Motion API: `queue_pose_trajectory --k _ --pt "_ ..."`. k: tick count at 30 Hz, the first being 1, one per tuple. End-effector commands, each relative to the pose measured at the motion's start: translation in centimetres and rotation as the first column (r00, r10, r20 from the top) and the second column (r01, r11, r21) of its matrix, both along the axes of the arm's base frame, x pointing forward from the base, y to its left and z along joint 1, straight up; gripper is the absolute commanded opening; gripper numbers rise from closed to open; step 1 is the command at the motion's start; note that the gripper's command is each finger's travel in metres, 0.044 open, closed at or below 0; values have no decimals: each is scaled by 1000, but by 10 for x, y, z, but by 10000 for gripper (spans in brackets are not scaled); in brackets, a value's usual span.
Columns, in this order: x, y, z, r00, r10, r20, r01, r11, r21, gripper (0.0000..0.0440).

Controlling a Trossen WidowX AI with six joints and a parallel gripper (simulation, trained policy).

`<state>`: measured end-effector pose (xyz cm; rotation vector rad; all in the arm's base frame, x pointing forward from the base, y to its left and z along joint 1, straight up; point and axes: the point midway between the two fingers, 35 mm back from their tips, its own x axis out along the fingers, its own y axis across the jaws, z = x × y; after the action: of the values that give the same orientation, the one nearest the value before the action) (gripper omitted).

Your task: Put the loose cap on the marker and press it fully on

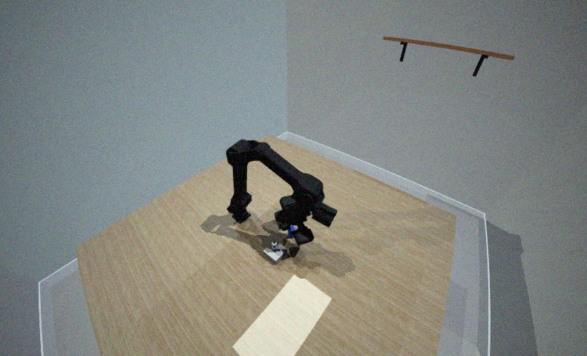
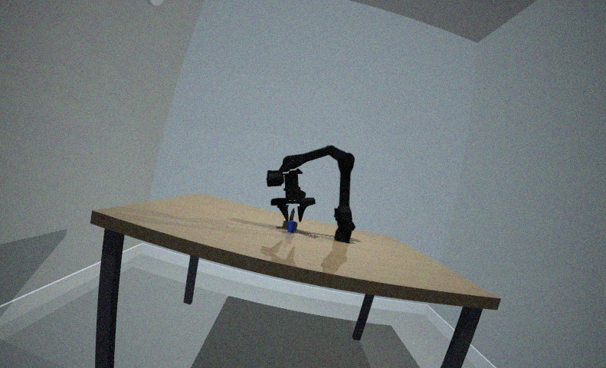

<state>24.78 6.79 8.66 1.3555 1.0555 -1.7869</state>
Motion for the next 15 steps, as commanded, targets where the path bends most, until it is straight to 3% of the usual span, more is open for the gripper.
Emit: queue_pose_trajectory --k 1,9,15 --pt "-2 1 -10 1000 17 -15 -17 1000 6 278" --pt "-4 -1 -25 998 58 -8 -58 998 -2 265" --pt "-6 -2 -31 996 85 5 -85 996 -9 213"
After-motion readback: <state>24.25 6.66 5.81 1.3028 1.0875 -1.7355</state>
